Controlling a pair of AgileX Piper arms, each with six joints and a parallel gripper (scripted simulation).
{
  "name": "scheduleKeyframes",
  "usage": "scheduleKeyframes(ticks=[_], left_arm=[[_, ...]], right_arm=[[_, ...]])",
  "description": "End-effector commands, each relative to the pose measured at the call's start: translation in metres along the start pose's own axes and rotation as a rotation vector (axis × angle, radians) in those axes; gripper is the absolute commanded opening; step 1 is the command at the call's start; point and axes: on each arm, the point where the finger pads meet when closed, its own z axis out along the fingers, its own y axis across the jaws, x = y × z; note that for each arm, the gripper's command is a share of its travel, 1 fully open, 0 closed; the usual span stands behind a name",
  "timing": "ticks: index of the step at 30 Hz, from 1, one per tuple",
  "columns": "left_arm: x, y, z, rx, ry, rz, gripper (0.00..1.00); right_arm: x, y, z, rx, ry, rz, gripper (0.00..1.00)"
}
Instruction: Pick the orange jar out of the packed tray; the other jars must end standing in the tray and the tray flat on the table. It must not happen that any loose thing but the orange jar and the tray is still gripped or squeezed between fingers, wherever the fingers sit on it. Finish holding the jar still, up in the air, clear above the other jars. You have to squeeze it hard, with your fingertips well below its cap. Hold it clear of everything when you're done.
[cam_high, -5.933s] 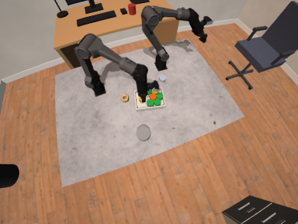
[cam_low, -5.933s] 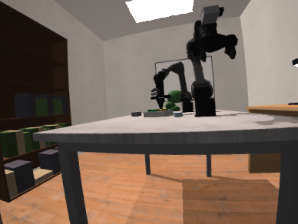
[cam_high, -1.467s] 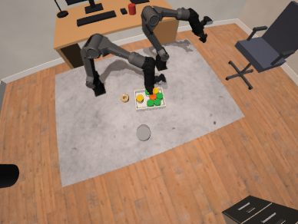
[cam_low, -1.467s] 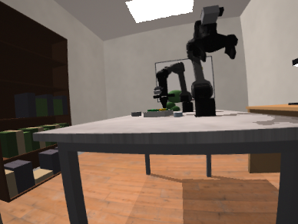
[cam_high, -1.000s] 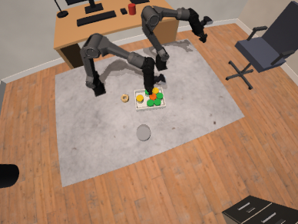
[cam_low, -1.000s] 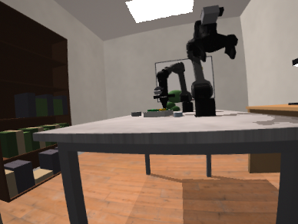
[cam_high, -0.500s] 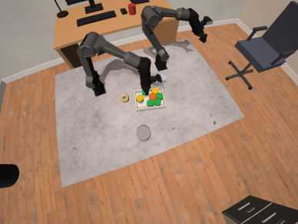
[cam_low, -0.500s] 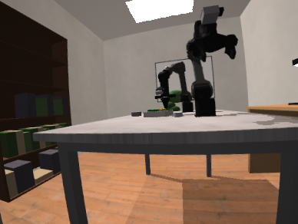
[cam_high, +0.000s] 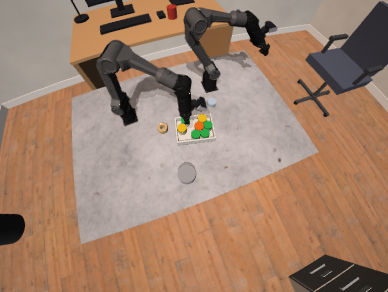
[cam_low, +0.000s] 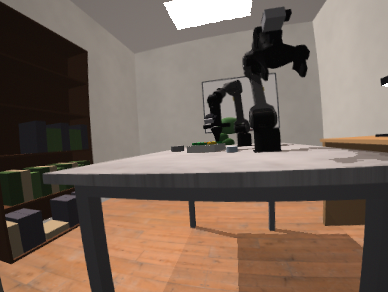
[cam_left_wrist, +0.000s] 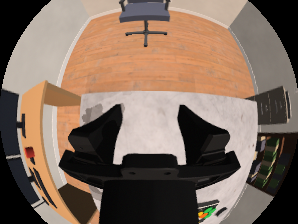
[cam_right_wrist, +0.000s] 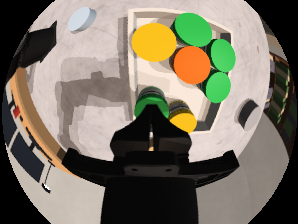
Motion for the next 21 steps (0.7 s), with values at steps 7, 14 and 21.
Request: scheduleKeyframes(ticks=[7, 14, 21], left_arm=[[0.000, 0.000, 0.000, 0.000, -0.001, 0.000, 1.00], [0.000, 0.000, 0.000, 0.000, -0.001, 0.000, 1.00], [0.000, 0.000, 0.000, 0.000, -0.001, 0.000, 1.00]], right_arm=[[0.003, 0.001, -0.025, 0.000, -0.002, 0.000, 0.00], [-0.012, -0.026, -0.021, 0.000, -0.003, 0.000, 0.00], [-0.037, -0.071, -0.018, 0.001, -0.004, 0.000, 0.00]])
